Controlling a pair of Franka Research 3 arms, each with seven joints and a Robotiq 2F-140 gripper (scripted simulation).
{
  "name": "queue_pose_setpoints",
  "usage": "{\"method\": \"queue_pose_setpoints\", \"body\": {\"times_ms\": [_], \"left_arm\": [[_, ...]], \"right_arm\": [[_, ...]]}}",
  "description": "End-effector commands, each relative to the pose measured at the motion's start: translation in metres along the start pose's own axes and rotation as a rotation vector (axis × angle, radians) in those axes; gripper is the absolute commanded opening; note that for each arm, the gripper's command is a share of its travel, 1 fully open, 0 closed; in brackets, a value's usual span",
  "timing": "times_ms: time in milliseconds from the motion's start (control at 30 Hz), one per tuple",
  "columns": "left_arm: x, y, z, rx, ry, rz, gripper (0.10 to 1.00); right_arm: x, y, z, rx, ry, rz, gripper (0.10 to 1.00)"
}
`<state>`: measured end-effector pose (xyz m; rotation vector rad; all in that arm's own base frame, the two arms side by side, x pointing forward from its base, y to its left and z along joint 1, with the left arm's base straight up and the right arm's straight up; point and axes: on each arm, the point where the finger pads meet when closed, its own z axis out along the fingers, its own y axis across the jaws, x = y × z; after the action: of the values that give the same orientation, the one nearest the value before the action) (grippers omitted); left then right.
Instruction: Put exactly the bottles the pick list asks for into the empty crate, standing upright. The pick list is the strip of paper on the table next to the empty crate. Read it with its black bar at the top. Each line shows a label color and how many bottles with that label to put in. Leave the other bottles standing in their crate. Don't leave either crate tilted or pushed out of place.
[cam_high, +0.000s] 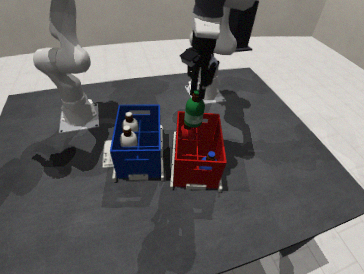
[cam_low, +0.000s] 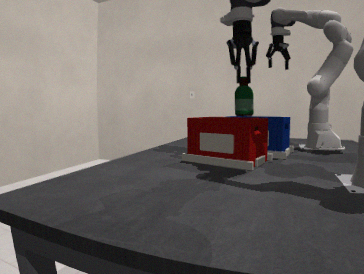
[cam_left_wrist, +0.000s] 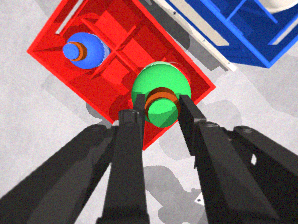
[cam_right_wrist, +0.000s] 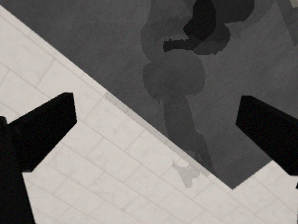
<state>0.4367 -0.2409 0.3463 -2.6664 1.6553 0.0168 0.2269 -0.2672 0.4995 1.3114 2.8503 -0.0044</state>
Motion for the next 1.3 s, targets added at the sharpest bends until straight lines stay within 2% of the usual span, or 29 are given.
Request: {"method": "queue_pose_setpoints", "body": {"times_ms": [0,1267], "left_arm": [[0.01,0.003,-0.004,0.003,0.011,-0.017,0.099],[0.074,0.026,-0.005,0.003,0.011,-0.017,0.099]], "right_arm": [[0.001,0.0,0.0,0.0,0.004,0.004,1.0],[0.001,0.0,0.0,0.0,0.004,0.004,1.0]]}}
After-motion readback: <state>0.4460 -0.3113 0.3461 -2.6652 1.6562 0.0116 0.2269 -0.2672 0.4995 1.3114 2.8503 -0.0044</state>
